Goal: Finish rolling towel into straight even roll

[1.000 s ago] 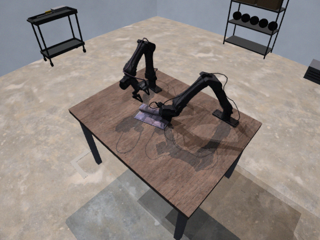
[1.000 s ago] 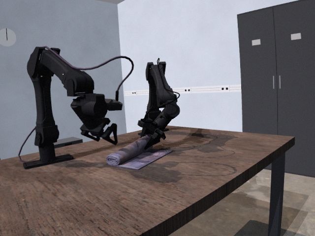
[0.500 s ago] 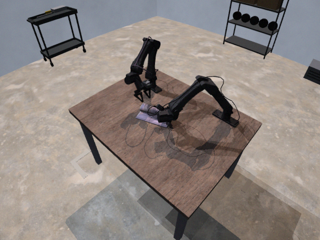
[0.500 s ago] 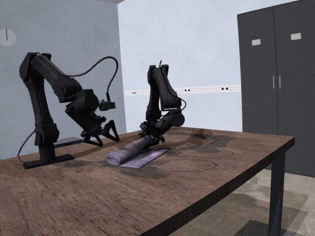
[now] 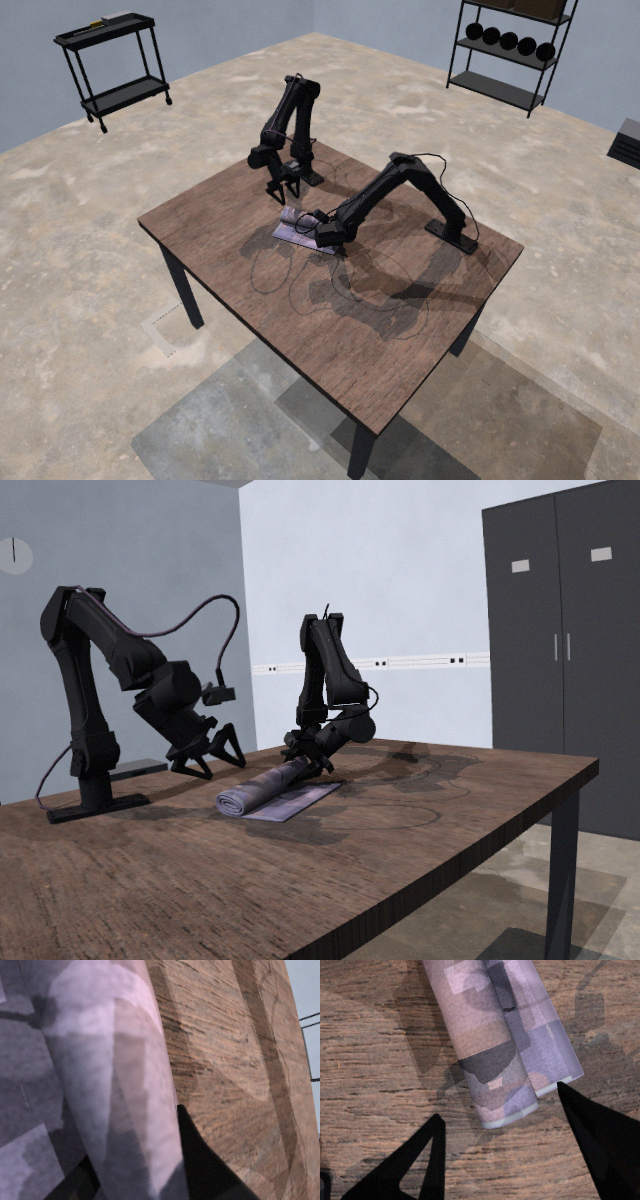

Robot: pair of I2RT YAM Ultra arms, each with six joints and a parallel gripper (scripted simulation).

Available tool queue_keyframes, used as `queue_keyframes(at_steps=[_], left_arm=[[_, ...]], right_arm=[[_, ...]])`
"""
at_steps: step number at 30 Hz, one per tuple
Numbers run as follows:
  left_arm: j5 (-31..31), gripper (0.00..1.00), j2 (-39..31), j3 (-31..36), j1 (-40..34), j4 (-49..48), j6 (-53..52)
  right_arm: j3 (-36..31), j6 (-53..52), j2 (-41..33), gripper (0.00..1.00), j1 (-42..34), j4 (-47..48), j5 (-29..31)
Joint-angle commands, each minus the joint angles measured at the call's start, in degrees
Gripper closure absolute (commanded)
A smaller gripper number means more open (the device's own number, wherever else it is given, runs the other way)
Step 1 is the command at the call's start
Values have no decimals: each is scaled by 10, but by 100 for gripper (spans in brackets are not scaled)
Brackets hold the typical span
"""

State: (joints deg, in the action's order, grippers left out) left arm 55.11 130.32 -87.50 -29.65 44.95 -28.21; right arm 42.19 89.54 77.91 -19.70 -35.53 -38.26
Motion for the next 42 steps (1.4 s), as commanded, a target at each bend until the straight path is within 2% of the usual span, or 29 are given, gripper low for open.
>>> queue_keyframes(at_steps=[1,6,12,19,23,25,33,42], left_arm=[[9,66,3,-15,5,12,-8],[9,66,3,-15,5,12,-8],[9,66,3,-15,5,12,-8],[9,66,3,-15,5,12,-8],[9,66,3,-15,5,12,-8],[9,66,3,-15,5,12,-8],[9,66,3,-15,5,12,-8],[9,66,3,-15,5,12,-8]], right_arm=[[-19,6,14,2,5,43,-17],[-63,7,42,2,5,113,-16],[-86,5,68,2,3,163,-16],[-73,-7,85,2,-5,178,-14],[-73,-8,85,19,-5,179,-14],[-73,-8,85,19,-5,179,-14],[-74,-8,86,53,-5,180,-14],[-74,-9,86,61,-6,180,-14]])
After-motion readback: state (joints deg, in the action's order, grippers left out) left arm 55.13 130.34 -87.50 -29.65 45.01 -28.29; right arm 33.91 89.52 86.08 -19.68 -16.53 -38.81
